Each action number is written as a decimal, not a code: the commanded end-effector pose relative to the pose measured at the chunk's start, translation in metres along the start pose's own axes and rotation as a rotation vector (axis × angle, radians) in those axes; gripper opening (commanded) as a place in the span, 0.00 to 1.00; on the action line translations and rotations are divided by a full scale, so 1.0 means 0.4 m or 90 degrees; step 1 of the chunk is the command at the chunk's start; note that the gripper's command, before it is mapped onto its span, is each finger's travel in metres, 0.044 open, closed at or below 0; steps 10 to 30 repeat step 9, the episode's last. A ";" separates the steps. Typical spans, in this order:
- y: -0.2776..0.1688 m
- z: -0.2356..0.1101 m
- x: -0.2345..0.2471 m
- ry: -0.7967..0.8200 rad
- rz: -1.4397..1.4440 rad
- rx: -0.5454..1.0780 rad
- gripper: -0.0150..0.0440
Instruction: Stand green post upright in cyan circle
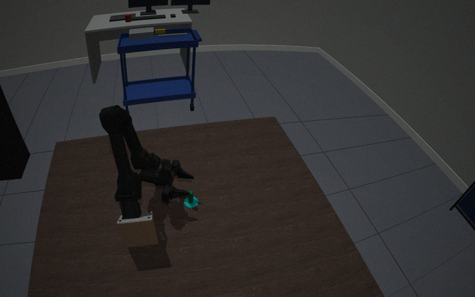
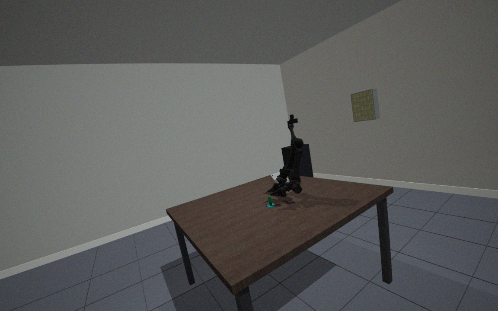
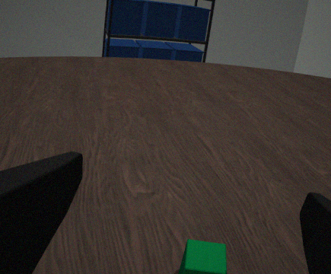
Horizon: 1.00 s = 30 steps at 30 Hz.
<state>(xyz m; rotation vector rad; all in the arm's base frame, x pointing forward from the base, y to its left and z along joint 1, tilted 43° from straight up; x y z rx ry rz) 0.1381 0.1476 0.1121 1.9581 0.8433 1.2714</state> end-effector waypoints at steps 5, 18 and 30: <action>0.062 -0.008 -0.020 -0.001 -0.003 -0.001 0.93; 0.091 -0.012 -0.032 0.001 -0.002 -0.003 0.93; 0.091 -0.012 -0.032 0.001 -0.002 -0.003 0.93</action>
Point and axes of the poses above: the point midway between the two fingers, 35 mm back from their tips, its own z axis out along the fingers, its own x axis across the jaws, y = z × x, the point moved 8 cm from there along -z, back along the fingers, and after that the axes turned 10 degrees about -z, right-handed, at the moved point
